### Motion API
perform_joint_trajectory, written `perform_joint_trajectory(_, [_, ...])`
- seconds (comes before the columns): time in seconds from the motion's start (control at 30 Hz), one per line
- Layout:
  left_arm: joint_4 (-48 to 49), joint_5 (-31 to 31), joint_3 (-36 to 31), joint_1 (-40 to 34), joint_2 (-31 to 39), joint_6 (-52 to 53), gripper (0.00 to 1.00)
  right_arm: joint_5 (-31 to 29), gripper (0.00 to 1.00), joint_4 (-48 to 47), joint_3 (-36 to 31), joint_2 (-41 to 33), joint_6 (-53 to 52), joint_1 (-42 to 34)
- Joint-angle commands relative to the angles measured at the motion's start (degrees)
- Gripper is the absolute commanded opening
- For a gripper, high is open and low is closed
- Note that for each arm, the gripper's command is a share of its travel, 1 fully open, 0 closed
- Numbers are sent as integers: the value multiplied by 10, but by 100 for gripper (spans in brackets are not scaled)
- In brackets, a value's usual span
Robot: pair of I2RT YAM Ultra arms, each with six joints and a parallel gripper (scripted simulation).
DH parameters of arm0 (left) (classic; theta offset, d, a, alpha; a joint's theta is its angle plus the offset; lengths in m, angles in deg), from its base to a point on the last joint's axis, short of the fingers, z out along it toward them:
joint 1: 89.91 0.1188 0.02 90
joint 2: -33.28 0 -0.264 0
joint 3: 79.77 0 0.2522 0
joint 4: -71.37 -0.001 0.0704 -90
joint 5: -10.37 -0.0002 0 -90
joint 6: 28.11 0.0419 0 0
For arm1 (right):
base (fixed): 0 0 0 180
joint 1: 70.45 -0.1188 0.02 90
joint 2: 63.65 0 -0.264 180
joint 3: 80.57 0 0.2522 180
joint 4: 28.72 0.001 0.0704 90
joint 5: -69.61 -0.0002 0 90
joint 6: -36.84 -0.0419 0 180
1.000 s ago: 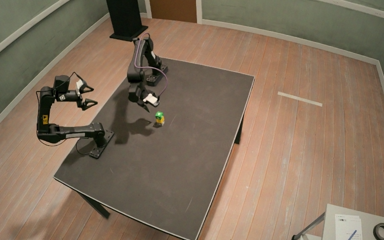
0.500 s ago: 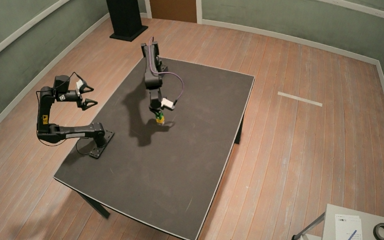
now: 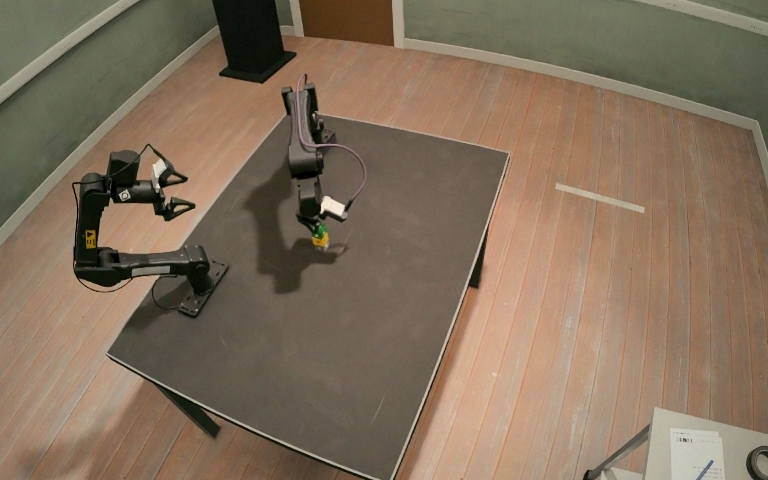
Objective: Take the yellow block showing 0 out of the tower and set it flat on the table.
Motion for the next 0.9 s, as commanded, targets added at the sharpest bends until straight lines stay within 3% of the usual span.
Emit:
perform_joint_trajectory(0.0, [10,-2,19,-9,11,-8,55,-3,100,-2,-8,-6,-3,-2])
perform_joint_trajectory(0.87, [66,-2,-27,-13,-5,-11,55,-3,100,-2,-8,-6,-3,-2])
